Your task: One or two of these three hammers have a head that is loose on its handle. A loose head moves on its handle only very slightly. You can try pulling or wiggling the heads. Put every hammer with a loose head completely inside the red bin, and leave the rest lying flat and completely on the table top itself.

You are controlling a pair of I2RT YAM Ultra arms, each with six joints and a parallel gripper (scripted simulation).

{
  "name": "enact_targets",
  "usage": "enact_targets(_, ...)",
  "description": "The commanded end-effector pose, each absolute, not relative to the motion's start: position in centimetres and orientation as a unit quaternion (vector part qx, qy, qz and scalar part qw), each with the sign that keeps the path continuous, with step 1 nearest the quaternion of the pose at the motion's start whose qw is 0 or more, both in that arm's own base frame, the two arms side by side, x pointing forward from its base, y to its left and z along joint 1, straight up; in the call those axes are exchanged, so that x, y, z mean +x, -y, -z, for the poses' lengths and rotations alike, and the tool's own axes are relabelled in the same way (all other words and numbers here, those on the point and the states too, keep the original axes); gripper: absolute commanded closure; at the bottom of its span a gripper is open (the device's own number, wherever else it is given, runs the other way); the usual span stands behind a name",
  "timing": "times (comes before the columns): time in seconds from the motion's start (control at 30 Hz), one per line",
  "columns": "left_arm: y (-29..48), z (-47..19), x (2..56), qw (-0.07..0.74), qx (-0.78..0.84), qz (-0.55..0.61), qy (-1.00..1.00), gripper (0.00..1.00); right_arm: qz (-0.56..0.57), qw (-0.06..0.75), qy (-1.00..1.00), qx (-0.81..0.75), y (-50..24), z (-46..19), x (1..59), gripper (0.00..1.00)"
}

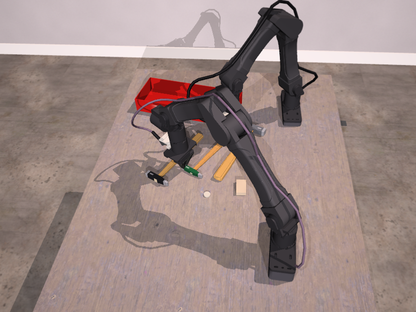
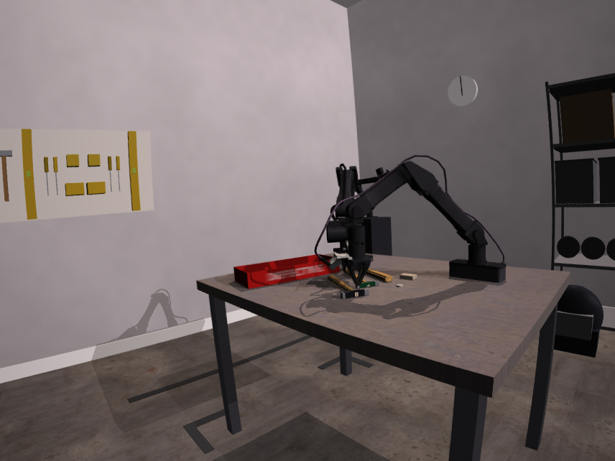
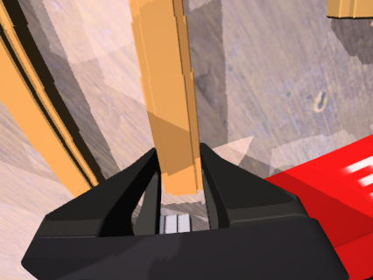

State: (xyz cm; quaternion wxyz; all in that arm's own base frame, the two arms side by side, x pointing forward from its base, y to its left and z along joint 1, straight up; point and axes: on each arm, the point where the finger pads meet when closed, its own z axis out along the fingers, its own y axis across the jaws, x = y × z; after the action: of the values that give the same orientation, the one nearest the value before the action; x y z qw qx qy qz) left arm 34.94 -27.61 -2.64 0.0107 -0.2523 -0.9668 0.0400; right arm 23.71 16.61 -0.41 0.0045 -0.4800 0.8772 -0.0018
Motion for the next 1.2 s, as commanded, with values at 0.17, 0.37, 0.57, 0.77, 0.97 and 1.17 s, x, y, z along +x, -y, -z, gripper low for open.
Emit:
enact_targets(0.17, 25.5, 2.2, 36.5, -0.006, -0.247, -0.013, 0.969, 0.92, 0.024, -0.063, -0.878, -0.474, -13.7, 0.9, 21.0, 0.82)
enact_targets(0.37, 27.4, 2.0, 35.4, 0.002, -0.252, -0.038, 0.967, 0.92, -0.004, 0.01, -0.877, -0.48, -16.6, 0.0, 23.7, 0.82)
enact_targets(0.57, 27.7, 2.0, 35.3, 0.002, -0.253, -0.042, 0.967, 0.92, -0.002, 0.011, -0.877, -0.48, -16.6, 0.0, 23.7, 0.82)
enact_targets(0.77, 27.8, 1.0, 35.8, -0.007, -0.255, -0.045, 0.966, 0.62, -0.002, 0.011, -0.877, -0.48, -16.6, 0.0, 23.7, 0.82)
enact_targets(0.97, 27.8, -0.1, 36.3, -0.017, -0.251, -0.049, 0.967, 0.62, -0.002, 0.011, -0.877, -0.48, -16.6, 0.0, 23.7, 0.82)
enact_targets(1.17, 27.9, -0.8, 36.6, -0.023, -0.249, -0.052, 0.967, 0.62, -0.002, 0.011, -0.877, -0.48, -16.6, 0.0, 23.7, 0.82)
